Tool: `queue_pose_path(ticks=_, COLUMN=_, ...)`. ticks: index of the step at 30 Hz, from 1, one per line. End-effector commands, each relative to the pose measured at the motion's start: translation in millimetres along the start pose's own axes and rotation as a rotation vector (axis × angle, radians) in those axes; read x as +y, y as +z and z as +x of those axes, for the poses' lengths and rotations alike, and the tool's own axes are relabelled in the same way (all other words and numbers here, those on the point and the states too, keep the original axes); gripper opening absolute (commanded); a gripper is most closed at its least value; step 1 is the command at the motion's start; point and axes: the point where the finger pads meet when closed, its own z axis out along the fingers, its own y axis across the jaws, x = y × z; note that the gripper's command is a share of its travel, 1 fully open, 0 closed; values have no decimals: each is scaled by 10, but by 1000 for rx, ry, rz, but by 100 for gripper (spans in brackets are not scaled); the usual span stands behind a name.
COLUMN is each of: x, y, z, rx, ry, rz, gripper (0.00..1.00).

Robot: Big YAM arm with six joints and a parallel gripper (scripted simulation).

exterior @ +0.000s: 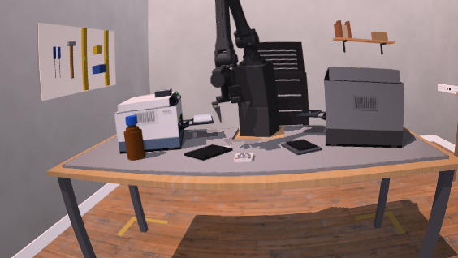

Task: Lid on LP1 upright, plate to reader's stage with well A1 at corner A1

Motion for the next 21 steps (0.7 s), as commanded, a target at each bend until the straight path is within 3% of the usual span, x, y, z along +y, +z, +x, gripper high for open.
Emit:
queue_pose_path(ticks=1, x=-147, y=-126, z=-65, rx=-47, ry=-52, rz=27, gripper=100)
queue_pose_path(ticks=5, x=-176, y=-125, z=20, rx=-45, ry=-41, rz=19, gripper=100)
queue_pose_path(ticks=12, x=-307, y=-69, z=394, rx=2, ry=-22, rz=-10, gripper=100)
queue_pose_path(ticks=18, x=-466, y=-171, z=459, rx=-45, ry=-23, rz=13, gripper=100)
queue_pose_path(ticks=21, x=-511, y=-191, z=528, rx=-45, ry=-27, rz=18, gripper=100)
